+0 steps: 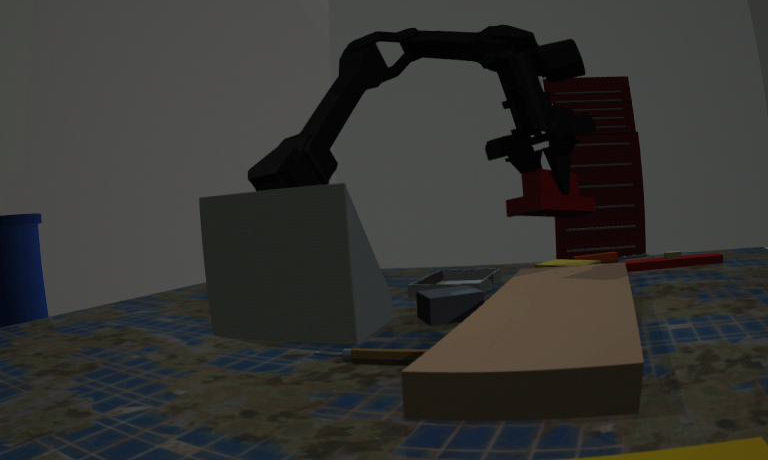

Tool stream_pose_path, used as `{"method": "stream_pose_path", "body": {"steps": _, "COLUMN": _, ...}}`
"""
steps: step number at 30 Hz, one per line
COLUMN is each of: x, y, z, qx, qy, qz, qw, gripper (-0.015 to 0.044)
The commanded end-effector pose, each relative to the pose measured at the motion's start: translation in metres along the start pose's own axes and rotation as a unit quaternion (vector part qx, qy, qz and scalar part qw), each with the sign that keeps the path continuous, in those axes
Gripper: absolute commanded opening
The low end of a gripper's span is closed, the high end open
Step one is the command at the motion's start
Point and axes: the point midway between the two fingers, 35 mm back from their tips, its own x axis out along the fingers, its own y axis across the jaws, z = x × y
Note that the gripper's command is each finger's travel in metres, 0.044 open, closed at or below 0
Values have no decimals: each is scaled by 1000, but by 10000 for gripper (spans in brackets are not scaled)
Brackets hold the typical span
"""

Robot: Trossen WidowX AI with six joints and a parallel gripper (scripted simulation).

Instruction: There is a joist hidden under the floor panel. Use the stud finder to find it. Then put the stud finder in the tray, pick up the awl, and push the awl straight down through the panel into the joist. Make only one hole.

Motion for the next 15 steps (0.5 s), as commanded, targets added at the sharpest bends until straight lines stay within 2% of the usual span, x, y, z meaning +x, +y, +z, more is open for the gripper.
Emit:
{"method": "stream_pose_path", "body": {"steps": 1, "x": -1, "y": 23, "z": 9, "qx": -34, "qy": -9, "qz": 7, "qw": 999, "gripper": 0}}
{"method": "stream_pose_path", "body": {"steps": 15, "x": 3, "y": 115, "z": 22, "qx": -150, "qy": -28, "qz": 52, "qw": 987, "gripper": 0}}
